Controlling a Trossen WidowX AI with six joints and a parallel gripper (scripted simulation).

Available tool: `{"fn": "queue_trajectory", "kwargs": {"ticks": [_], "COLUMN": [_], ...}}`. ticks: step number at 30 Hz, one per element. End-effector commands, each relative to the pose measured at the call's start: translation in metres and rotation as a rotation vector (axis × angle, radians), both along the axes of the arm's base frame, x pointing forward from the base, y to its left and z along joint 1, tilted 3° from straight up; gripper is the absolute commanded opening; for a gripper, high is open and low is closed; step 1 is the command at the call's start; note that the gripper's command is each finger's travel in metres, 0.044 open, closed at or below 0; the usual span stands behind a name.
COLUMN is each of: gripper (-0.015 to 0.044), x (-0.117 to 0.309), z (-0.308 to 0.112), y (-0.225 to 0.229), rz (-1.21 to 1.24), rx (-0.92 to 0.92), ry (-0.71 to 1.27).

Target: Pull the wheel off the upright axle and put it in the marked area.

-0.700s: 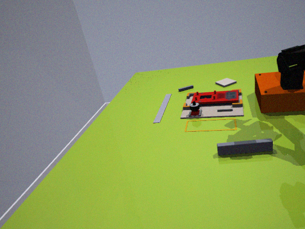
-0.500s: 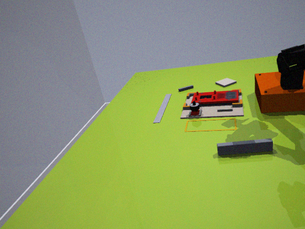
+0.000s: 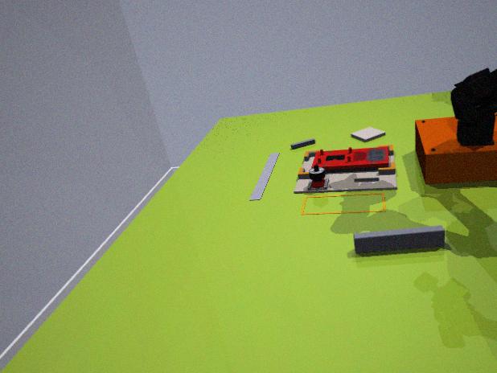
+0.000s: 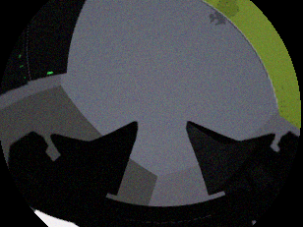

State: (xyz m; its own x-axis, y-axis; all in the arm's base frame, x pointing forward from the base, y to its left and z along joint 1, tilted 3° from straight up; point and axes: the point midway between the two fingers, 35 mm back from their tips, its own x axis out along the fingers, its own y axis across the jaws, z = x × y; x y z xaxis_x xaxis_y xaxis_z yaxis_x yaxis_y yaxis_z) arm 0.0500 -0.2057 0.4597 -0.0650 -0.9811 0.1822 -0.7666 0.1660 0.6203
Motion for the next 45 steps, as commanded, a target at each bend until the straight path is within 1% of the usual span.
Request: {"fn": "queue_trajectory", "kwargs": {"ticks": [1,11,21,27,33,39,45], "gripper": [0.03,0.03,0.03,0.03,0.03,0.03,0.03], "x": [0.038,0.137,0.226,0.269,0.304,0.327,0.339], "z": [-0.012,-0.056,-0.116,-0.157,-0.201,-0.246,-0.289], "y": [-0.013,-0.022,0.001,0.029,0.066,0.109,0.16], "rz": [0.101,0.384,0.679,0.858,1.04,1.221,1.402], "rx": [0.067,0.213,0.331,0.392,0.449,0.503,0.538], "ry": [0.128,0.446,0.764,0.955,1.148,1.342,1.544]}}
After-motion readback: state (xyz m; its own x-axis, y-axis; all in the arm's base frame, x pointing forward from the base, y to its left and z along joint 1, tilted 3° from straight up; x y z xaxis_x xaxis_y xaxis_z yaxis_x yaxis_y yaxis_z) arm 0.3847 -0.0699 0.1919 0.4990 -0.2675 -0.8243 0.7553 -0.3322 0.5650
